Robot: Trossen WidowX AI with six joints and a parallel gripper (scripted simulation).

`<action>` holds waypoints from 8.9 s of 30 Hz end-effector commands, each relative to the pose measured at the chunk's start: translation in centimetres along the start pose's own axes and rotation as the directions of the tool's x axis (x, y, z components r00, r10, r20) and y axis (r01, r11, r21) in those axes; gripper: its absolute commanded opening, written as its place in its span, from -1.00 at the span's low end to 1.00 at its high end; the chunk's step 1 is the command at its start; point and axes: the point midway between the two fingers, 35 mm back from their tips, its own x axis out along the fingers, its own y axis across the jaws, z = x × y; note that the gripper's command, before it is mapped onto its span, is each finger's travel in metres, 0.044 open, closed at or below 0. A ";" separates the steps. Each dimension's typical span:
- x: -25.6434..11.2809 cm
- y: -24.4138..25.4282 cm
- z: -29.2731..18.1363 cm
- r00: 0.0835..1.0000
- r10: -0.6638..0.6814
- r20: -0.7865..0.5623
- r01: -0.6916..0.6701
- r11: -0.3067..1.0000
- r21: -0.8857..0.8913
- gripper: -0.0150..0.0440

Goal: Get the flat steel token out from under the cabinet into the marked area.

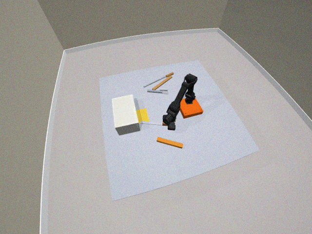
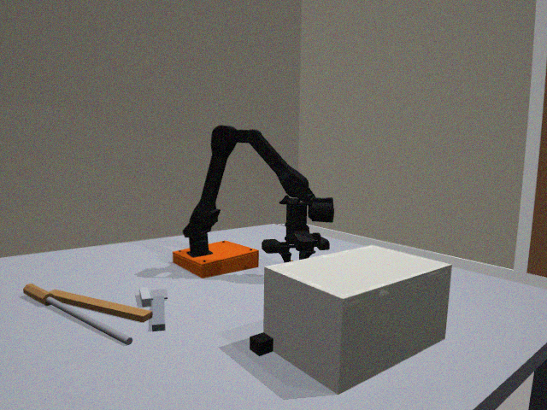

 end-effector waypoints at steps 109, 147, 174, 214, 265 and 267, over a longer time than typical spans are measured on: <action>-0.3 0.3 15.4 1.000 0.002 0.010 -0.002 1.000 -0.006 -0.49; -0.2 -2.5 16.5 1.000 -0.001 0.011 0.001 1.000 -0.006 -0.49; -0.2 -3.3 15.4 1.000 -0.002 0.010 0.002 1.000 -0.006 -0.49; -0.1 -3.2 10.7 1.000 -0.001 0.006 0.001 1.000 -0.007 -0.49; 0.1 -2.8 3.1 1.000 -0.001 -0.001 0.001 1.000 -0.007 -0.49; 0.1 -2.7 2.7 1.000 -0.001 -0.001 0.001 1.000 -0.007 -0.49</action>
